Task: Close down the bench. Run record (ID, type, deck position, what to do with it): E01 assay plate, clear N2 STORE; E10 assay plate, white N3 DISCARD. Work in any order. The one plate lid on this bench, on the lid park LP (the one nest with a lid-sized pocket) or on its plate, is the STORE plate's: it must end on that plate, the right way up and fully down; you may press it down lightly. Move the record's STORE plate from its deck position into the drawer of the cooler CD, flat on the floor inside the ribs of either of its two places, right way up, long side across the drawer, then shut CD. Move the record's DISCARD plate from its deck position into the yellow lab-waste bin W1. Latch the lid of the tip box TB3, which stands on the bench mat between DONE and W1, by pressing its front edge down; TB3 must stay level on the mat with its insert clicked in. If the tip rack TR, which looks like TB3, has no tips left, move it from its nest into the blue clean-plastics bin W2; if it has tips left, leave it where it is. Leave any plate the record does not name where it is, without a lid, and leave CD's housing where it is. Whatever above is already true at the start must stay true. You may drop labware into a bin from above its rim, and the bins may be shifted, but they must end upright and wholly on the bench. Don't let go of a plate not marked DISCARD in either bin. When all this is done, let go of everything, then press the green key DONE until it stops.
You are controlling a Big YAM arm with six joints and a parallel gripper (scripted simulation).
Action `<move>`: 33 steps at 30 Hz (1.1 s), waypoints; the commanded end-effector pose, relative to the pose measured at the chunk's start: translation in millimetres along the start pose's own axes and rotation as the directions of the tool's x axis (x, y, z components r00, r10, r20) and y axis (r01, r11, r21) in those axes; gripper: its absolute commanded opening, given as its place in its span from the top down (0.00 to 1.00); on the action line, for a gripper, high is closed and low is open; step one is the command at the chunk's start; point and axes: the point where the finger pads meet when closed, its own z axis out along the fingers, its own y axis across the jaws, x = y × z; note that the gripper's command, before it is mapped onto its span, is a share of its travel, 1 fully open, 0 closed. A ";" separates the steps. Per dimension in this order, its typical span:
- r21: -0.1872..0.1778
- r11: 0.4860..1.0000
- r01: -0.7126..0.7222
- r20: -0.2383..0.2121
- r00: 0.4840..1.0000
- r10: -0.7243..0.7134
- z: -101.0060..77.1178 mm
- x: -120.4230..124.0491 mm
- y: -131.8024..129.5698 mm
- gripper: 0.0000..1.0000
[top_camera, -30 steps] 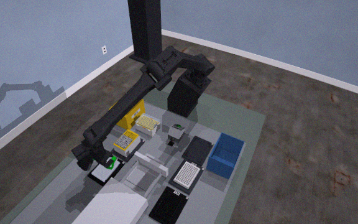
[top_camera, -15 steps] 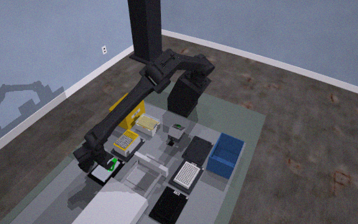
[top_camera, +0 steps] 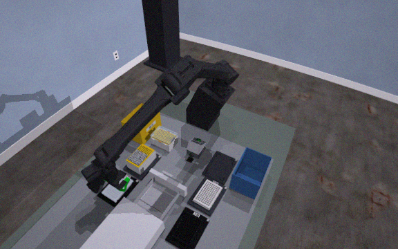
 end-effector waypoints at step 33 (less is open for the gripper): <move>0.009 1.000 0.007 0.043 0.999 -0.007 0.1 -19.2 -2.9 1.00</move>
